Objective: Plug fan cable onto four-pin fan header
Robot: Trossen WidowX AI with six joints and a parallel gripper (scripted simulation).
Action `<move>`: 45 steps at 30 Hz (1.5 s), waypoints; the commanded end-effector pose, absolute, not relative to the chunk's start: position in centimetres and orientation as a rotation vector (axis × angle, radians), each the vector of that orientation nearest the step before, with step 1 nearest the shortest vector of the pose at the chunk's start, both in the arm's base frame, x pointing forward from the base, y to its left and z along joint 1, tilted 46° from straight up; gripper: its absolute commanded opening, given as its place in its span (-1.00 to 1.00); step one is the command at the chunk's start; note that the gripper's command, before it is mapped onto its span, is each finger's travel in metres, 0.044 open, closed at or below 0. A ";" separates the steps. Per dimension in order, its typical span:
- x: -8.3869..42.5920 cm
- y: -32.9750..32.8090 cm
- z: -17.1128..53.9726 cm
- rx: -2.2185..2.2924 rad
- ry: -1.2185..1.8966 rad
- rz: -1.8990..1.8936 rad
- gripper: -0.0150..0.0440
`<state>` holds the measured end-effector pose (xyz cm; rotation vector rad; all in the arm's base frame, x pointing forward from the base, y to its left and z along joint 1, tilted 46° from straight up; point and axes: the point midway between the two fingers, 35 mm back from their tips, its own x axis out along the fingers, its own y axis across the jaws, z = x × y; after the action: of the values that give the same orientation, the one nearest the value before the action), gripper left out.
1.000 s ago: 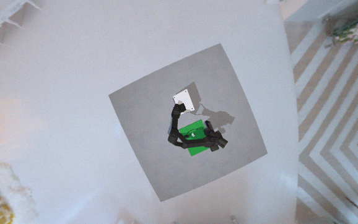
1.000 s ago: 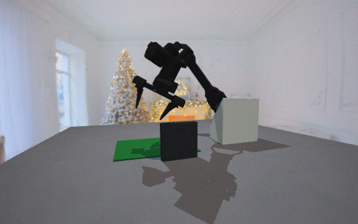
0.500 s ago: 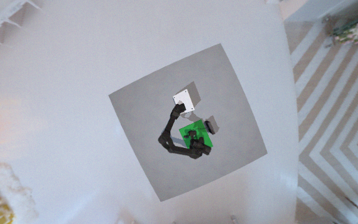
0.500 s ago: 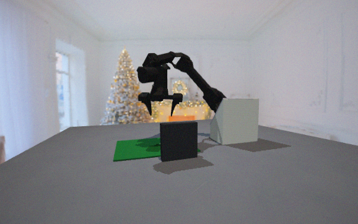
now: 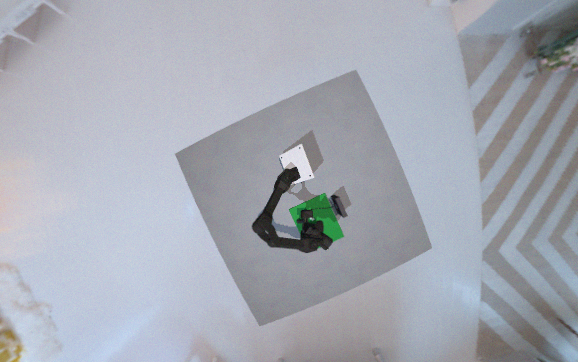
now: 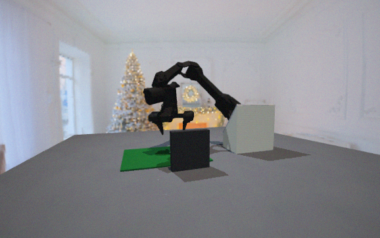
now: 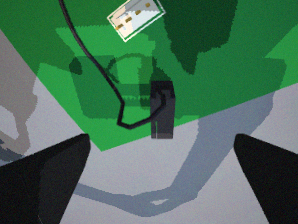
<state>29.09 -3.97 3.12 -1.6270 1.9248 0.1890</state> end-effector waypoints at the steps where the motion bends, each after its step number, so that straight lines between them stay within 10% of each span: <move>1: 29.2 -4.2 2.7 -1.649 1.916 0.194 1.00; 29: 29.3 -6.9 0.0 -1.651 1.916 0.192 1.00; 35: 29.4 -6.8 0.2 -1.636 1.911 0.184 0.47; 45: 29.4 -6.8 0.2 -1.636 1.911 0.184 0.24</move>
<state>29.36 -6.84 0.16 -1.6372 1.9124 0.1856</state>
